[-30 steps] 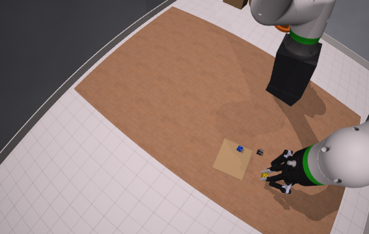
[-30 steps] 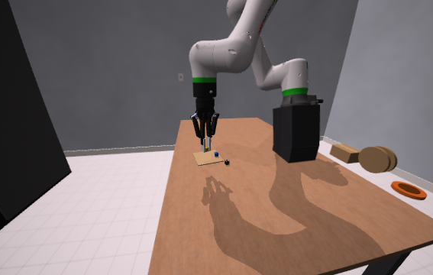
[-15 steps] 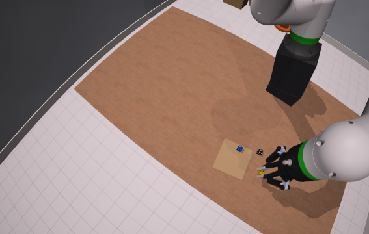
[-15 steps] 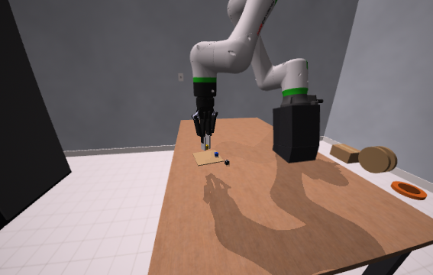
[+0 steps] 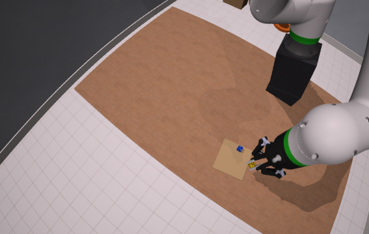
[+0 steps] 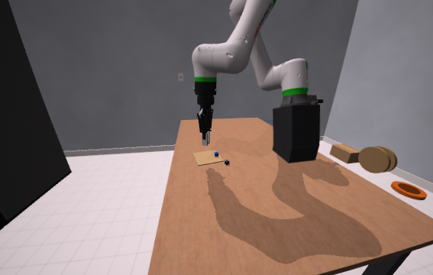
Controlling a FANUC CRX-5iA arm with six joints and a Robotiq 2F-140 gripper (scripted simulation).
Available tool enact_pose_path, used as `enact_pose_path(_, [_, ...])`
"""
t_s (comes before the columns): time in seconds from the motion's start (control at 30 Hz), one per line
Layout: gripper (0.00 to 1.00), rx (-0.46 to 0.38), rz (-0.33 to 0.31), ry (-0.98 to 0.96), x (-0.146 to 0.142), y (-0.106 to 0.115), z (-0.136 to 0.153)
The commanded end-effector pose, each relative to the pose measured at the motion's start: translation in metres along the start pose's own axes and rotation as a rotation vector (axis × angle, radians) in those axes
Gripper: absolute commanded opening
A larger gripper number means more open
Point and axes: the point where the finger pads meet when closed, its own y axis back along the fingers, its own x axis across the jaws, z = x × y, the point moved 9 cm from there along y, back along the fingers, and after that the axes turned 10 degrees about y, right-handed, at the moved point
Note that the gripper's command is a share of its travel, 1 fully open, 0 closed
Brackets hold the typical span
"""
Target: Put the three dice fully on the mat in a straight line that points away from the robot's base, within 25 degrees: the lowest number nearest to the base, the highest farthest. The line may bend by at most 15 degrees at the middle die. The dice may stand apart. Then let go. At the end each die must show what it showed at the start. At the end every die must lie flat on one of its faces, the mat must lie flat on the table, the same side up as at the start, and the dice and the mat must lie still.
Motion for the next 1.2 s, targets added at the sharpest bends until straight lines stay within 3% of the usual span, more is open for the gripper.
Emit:
enact_pose_path(0.0, [0.09, 0.016, 0.010, 0.143, -0.014, 0.001, 0.004])
enact_pose_path(0.47, [0.09, 0.014, 0.013, 0.550, -0.055, 0.001, 0.009])
enact_pose_path(1.17, [0.09, 0.014, 0.013, 0.556, -0.055, -0.002, 0.009])
